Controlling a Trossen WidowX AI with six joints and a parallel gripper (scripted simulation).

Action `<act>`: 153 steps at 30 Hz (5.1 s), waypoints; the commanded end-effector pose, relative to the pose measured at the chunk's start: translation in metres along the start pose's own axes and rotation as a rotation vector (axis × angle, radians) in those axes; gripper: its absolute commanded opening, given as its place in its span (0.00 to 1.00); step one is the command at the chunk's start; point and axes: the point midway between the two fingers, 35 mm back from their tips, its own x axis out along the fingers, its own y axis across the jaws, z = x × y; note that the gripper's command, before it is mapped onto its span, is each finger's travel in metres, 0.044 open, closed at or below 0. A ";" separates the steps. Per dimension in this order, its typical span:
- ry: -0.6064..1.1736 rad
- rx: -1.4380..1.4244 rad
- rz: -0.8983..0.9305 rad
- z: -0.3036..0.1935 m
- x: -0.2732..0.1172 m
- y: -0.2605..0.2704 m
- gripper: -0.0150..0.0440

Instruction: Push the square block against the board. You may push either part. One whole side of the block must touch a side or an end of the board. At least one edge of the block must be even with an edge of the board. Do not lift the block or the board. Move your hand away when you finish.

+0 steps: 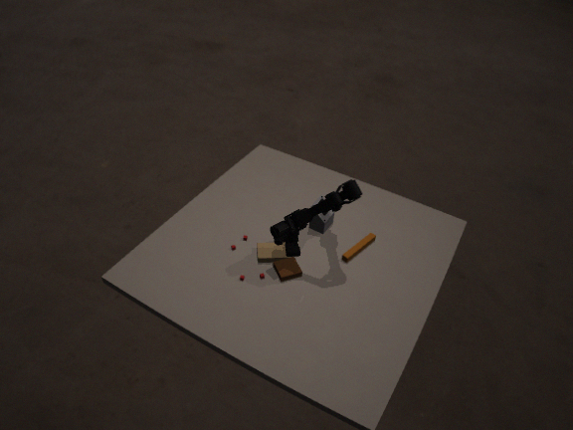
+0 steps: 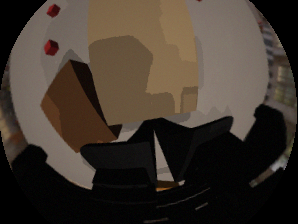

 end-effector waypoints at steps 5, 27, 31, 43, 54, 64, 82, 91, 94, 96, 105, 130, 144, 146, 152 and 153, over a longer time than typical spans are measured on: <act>-0.005 -0.006 -0.003 0.012 0.001 0.000 0.25; -0.006 -0.007 -0.003 0.036 0.001 -0.001 0.25; -0.006 -0.007 -0.003 0.036 0.001 -0.001 0.25; -0.006 -0.007 -0.003 0.036 0.001 -0.001 0.25; -0.006 -0.007 -0.003 0.036 0.001 -0.001 0.25; -0.006 -0.007 -0.003 0.036 0.001 -0.001 0.25; -0.005 -0.007 -0.003 0.026 0.001 0.000 0.25; -0.005 -0.006 -0.003 0.011 0.001 0.000 0.25; -0.004 -0.006 -0.003 0.006 0.001 0.000 0.25; -0.004 -0.006 -0.003 0.002 0.001 0.000 0.25; -0.003 -0.005 -0.003 -0.010 0.001 -0.001 0.25; -0.015 -0.009 -0.003 0.131 -0.070 0.044 0.25; -0.019 -0.010 -0.002 0.214 -0.057 0.038 0.25; -0.018 -0.010 -0.001 0.215 -0.032 0.039 0.25; -0.017 -0.010 0.000 0.214 -0.004 0.038 0.25; -0.017 -0.010 0.000 0.214 -0.004 0.038 0.25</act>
